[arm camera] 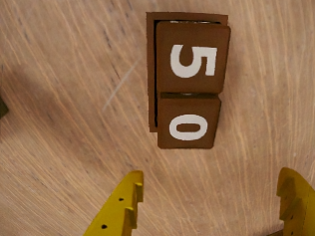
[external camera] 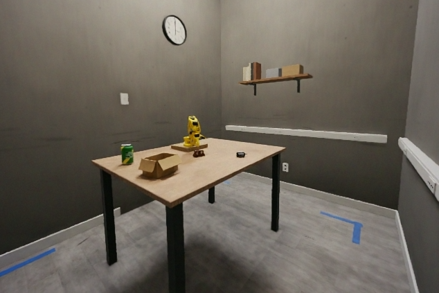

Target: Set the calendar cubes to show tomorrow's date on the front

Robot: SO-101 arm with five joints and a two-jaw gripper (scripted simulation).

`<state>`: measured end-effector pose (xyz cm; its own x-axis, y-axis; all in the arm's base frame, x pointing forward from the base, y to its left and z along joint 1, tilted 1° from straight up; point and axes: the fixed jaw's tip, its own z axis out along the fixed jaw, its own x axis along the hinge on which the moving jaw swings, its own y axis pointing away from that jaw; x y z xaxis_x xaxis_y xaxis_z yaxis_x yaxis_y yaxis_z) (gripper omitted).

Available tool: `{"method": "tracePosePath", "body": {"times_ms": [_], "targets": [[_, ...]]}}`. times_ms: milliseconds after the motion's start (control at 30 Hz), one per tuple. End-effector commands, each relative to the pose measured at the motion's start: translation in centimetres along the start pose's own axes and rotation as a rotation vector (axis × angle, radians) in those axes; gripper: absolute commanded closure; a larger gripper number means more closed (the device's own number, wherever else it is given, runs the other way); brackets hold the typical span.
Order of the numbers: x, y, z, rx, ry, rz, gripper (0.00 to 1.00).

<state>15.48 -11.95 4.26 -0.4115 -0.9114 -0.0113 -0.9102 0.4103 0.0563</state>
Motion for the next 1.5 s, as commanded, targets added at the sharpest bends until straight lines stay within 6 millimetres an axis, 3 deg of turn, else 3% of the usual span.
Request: {"method": "tracePosePath", "body": {"times_ms": [0,1067,1467], "targets": [[0.2,-0.1,-0.4,0.018,0.002,-0.002,0.64],[-0.5,0.1,-0.8,0.023,0.004,0.067,0.64],[-2.9,1.2,-2.0,0.042,0.004,0.298,0.64]]}}
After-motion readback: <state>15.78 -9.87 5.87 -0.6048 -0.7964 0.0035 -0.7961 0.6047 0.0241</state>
